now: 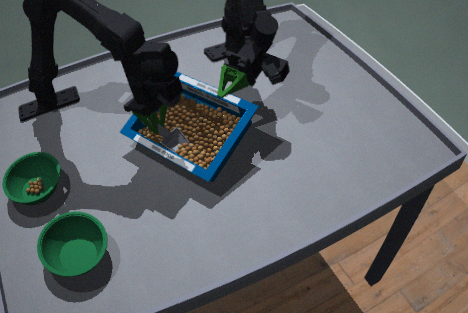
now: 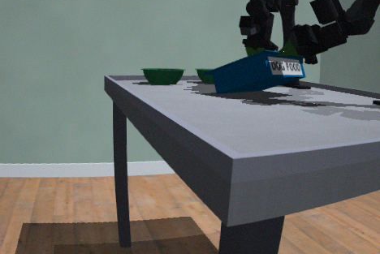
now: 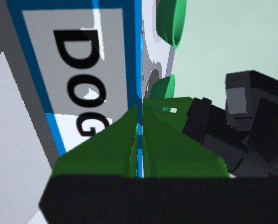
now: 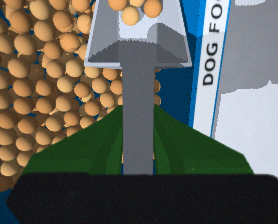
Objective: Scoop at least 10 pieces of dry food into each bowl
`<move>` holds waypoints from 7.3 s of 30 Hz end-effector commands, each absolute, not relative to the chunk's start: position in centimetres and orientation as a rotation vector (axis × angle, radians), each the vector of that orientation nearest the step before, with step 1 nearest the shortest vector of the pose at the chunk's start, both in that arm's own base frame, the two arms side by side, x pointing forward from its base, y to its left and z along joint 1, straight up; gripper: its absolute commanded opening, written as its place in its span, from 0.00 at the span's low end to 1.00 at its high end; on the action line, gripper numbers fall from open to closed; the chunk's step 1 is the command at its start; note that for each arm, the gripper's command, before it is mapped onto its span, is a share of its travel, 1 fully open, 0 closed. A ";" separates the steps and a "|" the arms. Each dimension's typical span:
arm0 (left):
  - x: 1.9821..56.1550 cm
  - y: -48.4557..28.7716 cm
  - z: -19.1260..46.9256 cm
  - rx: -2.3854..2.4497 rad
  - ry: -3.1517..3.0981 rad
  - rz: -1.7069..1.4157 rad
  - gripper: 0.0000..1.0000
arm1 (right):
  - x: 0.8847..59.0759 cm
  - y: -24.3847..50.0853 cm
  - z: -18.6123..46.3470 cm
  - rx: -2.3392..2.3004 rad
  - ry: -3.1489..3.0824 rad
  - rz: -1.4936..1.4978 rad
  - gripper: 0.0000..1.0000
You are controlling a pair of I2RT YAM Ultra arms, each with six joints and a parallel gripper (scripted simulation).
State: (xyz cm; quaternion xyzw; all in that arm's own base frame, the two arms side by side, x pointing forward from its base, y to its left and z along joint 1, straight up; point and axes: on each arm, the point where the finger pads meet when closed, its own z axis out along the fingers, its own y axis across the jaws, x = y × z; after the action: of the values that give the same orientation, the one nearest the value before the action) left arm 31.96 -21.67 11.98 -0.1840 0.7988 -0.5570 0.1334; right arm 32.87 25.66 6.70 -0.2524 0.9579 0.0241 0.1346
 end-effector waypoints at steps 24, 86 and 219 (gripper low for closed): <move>33.0 -22.6 16.5 -0.344 2.192 -1.644 0.00 | 33.6 26.7 9.1 -0.691 2.568 0.150 0.00; 33.0 -22.6 16.5 -0.344 2.192 -1.644 0.00 | 31.8 25.5 14.2 -0.551 2.165 0.259 0.00; 33.0 -22.6 16.5 -0.344 2.192 -1.644 0.00 | 41.2 -2.0 15.0 0.047 2.565 -0.038 0.00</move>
State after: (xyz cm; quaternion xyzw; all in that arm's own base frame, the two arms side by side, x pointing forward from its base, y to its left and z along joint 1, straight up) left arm 31.91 -21.71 11.99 -0.1826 0.7989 -0.5575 0.1328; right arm 40.02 -2.04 11.98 0.0209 0.9693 -0.0164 0.2446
